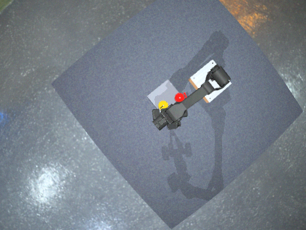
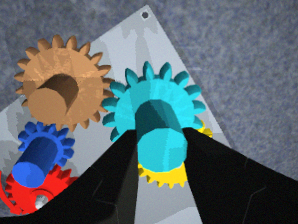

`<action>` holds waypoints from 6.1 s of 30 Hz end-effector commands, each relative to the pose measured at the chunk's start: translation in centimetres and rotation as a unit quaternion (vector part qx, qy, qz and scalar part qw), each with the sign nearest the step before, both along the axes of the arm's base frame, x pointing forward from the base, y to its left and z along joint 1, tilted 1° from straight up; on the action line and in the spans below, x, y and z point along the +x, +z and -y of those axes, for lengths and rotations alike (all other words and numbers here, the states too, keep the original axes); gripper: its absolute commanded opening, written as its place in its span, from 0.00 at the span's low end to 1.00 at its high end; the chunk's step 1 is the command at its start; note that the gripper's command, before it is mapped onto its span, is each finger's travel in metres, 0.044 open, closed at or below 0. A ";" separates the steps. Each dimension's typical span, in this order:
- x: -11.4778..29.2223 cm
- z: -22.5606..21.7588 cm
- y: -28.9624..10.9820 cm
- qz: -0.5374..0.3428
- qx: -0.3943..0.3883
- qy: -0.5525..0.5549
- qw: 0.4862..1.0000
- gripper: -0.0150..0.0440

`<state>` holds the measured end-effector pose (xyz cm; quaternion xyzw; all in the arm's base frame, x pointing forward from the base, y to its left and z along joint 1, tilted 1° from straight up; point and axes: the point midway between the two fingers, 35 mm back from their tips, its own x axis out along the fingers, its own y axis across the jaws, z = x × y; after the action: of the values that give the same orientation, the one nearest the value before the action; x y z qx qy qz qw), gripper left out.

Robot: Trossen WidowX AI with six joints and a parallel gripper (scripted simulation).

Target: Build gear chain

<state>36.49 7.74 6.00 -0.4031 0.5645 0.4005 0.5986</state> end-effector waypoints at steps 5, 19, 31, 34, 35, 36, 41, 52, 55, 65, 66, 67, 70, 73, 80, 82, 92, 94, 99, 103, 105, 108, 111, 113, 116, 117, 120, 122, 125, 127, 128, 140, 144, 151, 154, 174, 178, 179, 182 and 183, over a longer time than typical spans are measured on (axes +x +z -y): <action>0.0 0.0 -1.1 -0.001 0.002 0.004 1.000 0.25; 0.0 -0.2 -3.1 -0.005 0.007 -0.127 0.992 0.25; 0.1 -0.1 -3.2 -0.004 0.007 -0.117 0.993 0.25; 0.1 -0.2 -3.2 -0.003 0.005 -0.088 0.996 0.25; 0.1 -0.2 -3.3 -0.003 0.005 -0.076 0.997 0.25; 0.1 -0.2 -3.3 -0.003 0.004 -0.063 0.998 0.25; 0.0 -0.2 -3.4 -0.001 0.002 -0.008 1.000 0.25; 0.2 -0.1 -3.7 -0.001 0.001 0.015 1.000 0.25; 0.2 -0.1 -3.7 -0.001 0.002 0.003 1.000 0.34; 0.1 -0.2 -1.8 -0.003 0.004 -0.056 0.998 0.49; 0.1 -0.1 -1.1 -0.003 0.004 -0.059 0.998 0.49; 0.1 -0.1 -0.3 -0.003 0.004 -0.062 0.998 0.49; 0.0 -0.1 1.3 -0.003 0.005 -0.068 0.998 0.49; 0.0 -0.1 0.9 -0.001 0.004 -0.062 0.998 0.54; -0.6 0.1 5.6 -0.001 0.004 -0.062 0.998 0.85; -0.6 0.1 5.6 -0.001 0.004 -0.062 0.998 0.94; -0.6 0.1 5.6 -0.001 0.004 -0.062 0.998 1.00; -0.6 0.1 5.6 -0.001 0.004 -0.062 0.998 1.00; -0.6 0.1 5.6 -0.001 0.004 -0.062 0.998 1.00; -0.6 0.1 5.6 -0.001 0.004 -0.062 0.998 1.00; -0.6 0.1 5.6 -0.001 0.004 -0.062 0.998 1.00; -0.6 0.1 5.6 -0.001 0.004 -0.062 0.998 1.00; -0.6 0.1 5.6 -0.001 0.004 -0.062 0.998 1.00; -0.6 0.1 5.6 -0.001 0.004 -0.062 0.998 1.00; -0.6 0.1 5.6 -0.001 0.004 -0.062 0.998 1.00; -0.6 0.1 5.6 -0.001 0.004 -0.062 0.998 1.00; -0.6 0.1 5.6 -0.001 0.004 -0.062 0.998 1.00; -0.6 0.1 5.6 -0.001 0.004 -0.062 0.998 1.00; -0.6 0.1 5.6 -0.001 0.004 -0.062 0.998 1.00; -0.7 -0.1 5.7 -0.002 0.004 -0.062 0.998 1.00; -1.0 -1.0 5.8 -0.002 0.005 -0.062 0.998 1.00; -14.0 -16.1 8.5 -0.007 0.010 -0.062 0.998 1.00; -19.7 -18.9 9.3 -0.009 0.011 -0.062 0.998 1.00; -21.9 -19.6 9.6 -0.010 0.012 -0.062 0.998 1.00; -21.9 -19.6 9.6 -0.010 0.012 -0.062 0.998 1.00; -21.9 -19.6 9.6 -0.010 0.012 -0.062 0.998 1.00; -21.9 -19.6 9.6 -0.010 0.012 -0.062 0.998 1.00; -21.9 -19.6 9.6 -0.010 0.012 -0.062 0.998 1.00; -21.9 -19.6 9.6 -0.010 0.012 -0.062 0.998 1.00; -21.9 -19.6 9.6 -0.010 0.012 -0.062 0.998 1.00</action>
<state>14.64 27.38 15.57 -0.3564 0.5884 0.3760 0.6208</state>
